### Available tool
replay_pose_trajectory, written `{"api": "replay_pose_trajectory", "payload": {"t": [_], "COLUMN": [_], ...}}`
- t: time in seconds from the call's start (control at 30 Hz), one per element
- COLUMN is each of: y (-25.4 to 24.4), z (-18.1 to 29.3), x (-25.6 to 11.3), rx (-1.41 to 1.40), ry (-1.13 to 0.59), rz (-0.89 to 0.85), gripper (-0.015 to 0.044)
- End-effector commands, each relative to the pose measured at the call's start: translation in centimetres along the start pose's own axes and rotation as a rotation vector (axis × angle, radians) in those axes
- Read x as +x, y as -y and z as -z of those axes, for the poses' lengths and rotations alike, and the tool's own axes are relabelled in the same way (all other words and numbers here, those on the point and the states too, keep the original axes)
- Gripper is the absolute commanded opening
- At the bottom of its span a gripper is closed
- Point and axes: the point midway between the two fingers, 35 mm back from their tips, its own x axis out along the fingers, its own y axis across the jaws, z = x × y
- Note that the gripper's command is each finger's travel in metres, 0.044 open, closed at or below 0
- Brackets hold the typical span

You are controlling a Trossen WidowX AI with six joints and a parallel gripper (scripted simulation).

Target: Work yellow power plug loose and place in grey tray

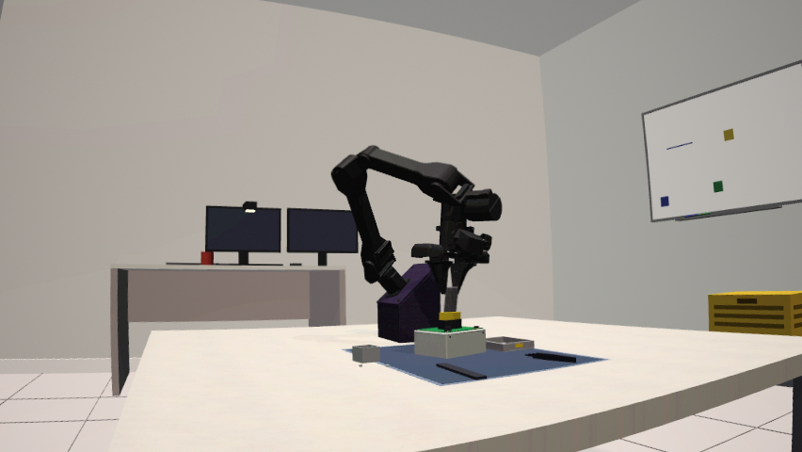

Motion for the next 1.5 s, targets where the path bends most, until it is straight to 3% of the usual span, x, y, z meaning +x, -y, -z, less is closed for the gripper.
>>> {"api": "replay_pose_trajectory", "payload": {"t": [0.0,0.3,0.57,0.9,1.47], "y": [0.3,0.3,0.2,0.2,0.0], "z": [-0.2,-0.2,-0.2,-0.2,-0.3], "x": [-1.6,-2.2,0.5,0.5,2.3], "rx": [-0.005,-0.005,-0.004,-0.004,-0.004], "ry": [0.032,0.032,0.032,0.032,0.032], "rz": [-0.07,-0.07,-0.069,-0.069,-0.068], "gripper": [0.0,0.0,0.0,0.0249,0.0249]}}
